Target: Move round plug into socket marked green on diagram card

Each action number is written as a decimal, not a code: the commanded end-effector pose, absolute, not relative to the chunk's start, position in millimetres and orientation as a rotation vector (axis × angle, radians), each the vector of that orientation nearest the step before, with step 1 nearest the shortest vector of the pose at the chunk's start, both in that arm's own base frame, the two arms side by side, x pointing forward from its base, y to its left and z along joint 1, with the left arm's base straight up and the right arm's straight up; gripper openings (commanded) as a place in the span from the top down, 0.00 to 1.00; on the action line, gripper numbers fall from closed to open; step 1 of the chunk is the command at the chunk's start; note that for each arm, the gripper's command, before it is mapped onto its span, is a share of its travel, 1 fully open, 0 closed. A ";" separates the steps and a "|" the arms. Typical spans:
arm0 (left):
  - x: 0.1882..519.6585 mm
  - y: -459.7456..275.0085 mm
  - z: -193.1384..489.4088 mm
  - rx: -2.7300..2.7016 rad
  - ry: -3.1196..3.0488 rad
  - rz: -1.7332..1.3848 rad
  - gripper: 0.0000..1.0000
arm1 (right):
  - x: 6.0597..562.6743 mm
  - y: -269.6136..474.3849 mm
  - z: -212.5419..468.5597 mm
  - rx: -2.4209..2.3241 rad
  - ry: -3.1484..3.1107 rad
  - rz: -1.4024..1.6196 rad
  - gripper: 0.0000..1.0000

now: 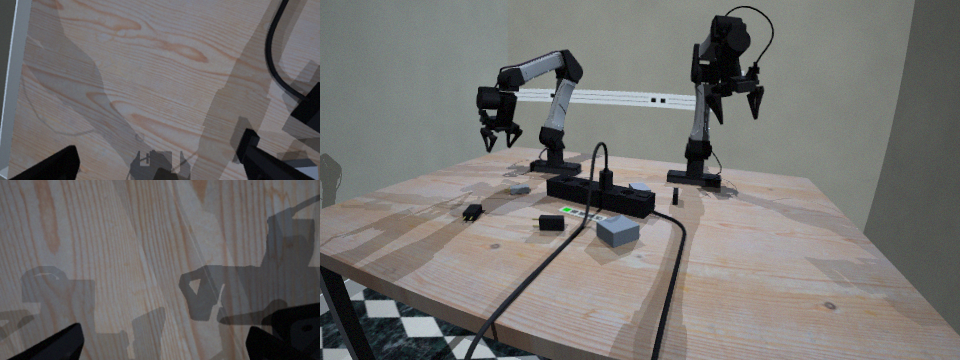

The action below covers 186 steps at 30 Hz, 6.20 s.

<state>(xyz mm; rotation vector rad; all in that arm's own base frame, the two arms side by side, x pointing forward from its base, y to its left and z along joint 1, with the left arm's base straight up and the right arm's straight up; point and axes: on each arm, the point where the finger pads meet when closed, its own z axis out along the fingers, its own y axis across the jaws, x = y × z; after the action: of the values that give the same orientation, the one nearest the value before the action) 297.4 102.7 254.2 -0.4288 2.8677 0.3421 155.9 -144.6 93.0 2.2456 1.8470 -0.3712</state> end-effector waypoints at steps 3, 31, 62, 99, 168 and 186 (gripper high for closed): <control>297.7 103.0 258.2 -0.430 2.851 0.344 0.00 | 158.0 -146.1 95.8 2.236 1.839 -0.365 0.00; 345.6 15.5 244.0 -0.050 2.738 0.156 0.00 | 170.6 -105.7 96.6 1.945 2.105 -0.339 0.00; 282.2 -217.2 178.8 0.871 2.560 -0.202 0.00 | 296.6 173.9 120.9 -0.357 2.664 0.112 0.00; 285.8 -219.5 178.7 0.866 2.562 -0.208 0.00 | 302.2 160.6 184.2 -0.784 2.622 0.054 0.00; 322.8 -216.1 106.9 2.055 1.799 -0.541 0.37 | 226.9 147.3 45.3 -1.484 1.849 0.696 0.00; 316.4 -227.2 75.5 2.066 1.825 -0.553 0.37 | 243.5 166.7 39.5 -1.482 1.840 0.673 0.00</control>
<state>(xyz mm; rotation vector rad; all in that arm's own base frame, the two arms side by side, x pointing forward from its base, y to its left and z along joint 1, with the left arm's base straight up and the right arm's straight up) 314.3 -225.6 82.1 2.0719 1.8155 -0.5641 226.0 161.4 32.3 -1.4976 1.8656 0.7163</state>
